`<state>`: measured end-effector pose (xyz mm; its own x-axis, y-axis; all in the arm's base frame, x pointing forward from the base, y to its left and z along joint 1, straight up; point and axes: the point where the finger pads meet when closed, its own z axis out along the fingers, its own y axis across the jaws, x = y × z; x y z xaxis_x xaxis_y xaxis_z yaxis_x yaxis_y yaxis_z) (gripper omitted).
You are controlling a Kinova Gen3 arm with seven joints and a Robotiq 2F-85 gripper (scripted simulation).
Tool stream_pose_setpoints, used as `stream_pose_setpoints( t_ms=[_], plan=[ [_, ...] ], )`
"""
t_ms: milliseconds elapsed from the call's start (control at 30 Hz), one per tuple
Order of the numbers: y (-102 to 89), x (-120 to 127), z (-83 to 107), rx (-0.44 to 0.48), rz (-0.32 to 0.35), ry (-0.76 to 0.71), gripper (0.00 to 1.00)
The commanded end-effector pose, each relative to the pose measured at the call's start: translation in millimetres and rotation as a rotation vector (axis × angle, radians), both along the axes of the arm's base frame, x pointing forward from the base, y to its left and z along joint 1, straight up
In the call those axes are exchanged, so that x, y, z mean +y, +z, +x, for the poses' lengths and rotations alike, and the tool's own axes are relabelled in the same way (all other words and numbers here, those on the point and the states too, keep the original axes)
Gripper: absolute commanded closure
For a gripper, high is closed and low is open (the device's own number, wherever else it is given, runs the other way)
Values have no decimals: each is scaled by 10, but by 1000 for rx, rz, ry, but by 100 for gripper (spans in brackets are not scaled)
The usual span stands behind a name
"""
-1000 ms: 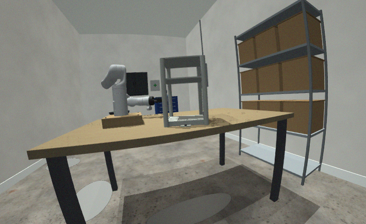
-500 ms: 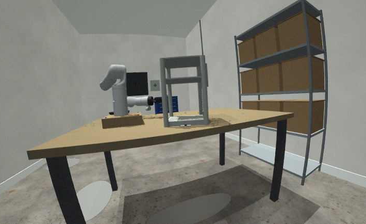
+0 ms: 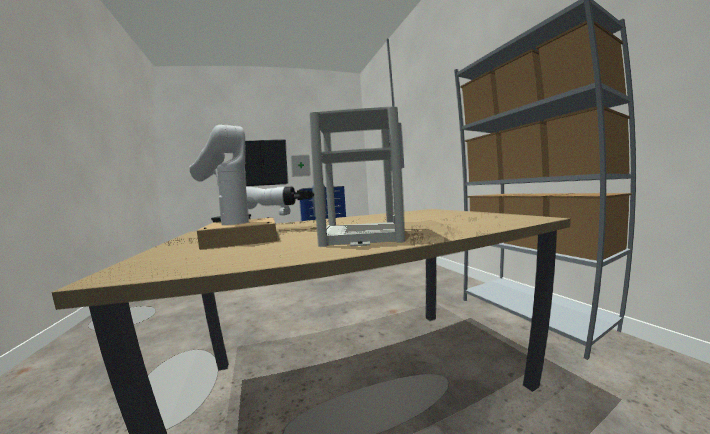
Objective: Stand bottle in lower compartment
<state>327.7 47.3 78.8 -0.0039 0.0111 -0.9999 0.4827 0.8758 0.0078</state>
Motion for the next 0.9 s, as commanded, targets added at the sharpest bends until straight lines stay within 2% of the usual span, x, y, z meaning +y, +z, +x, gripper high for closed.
stream_pose_setpoints(
  t_ms=[0, 467, 867],
  plan=[
    [31, -70, -35, -4, -16, 6, 100],
    [32, -258, -137, -4, -16, 6, 100],
    [33, -301, -160, -4, -16, 6, 100]
  ],
)
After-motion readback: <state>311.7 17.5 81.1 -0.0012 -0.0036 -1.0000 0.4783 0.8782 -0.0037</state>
